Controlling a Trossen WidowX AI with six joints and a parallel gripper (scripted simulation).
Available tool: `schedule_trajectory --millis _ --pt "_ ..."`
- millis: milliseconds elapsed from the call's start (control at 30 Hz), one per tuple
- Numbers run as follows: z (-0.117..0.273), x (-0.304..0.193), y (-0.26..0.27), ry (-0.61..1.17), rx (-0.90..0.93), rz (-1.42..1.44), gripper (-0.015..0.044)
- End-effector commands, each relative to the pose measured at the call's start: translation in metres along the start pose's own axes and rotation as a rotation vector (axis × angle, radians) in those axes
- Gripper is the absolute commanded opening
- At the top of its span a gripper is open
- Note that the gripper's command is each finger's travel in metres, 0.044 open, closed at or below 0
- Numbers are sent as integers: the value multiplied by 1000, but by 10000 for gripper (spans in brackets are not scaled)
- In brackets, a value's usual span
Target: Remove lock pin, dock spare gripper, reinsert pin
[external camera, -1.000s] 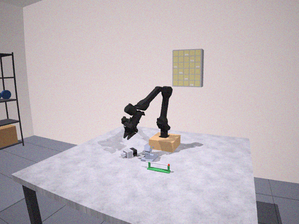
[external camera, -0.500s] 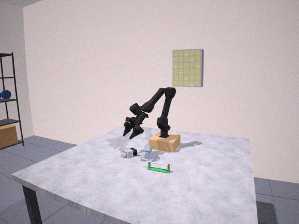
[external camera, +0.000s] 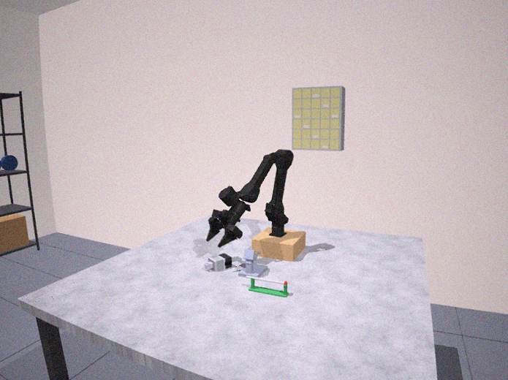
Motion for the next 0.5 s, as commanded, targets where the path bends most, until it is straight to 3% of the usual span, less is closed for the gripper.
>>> schedule_trajectory --millis 0,467 --pt "-13 -17 3 13 6 4 440" --pt "-32 -37 7 13 6 5 440"
Point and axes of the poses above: the point midway between the two fingers, 35 mm back from their tips, its own z axis back along the fingers, its own y axis across the jaws, x = y × z, the point moved 9 cm from there along z, back along the fingers, and after that the axes turned 11 degrees about z, right-handed, at the moved point
